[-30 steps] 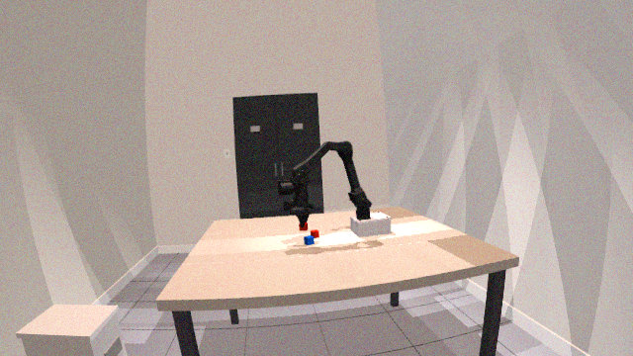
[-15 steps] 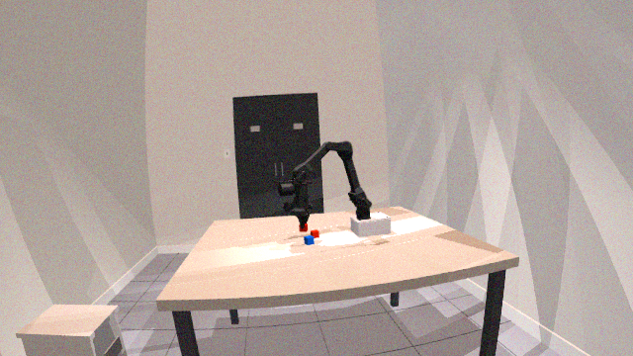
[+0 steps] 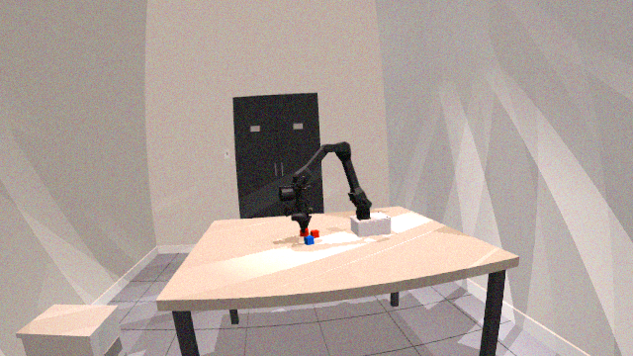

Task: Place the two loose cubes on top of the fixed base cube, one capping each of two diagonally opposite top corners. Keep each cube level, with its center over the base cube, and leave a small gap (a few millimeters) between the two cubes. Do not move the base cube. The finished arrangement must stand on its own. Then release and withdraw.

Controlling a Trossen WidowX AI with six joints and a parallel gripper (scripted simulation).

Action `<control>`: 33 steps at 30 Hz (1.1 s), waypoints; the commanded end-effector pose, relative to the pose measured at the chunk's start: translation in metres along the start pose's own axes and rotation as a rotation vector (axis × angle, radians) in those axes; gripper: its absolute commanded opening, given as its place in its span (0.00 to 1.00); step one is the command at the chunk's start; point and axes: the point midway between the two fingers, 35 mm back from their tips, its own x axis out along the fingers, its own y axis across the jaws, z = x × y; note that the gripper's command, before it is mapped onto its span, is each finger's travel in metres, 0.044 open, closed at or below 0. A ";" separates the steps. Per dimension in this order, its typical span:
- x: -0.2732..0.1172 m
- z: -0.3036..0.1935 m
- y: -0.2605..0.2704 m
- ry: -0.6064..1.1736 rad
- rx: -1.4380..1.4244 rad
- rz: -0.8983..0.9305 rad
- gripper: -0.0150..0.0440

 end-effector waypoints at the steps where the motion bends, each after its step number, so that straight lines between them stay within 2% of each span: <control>1: 0.001 0.000 0.000 -0.003 0.004 -0.003 0.43; 17: 0.003 0.000 0.000 -0.003 0.003 -0.003 0.43; 21: 0.003 0.000 0.000 -0.003 0.003 -0.003 0.60; 33: -0.010 0.000 0.000 0.000 0.000 0.000 0.60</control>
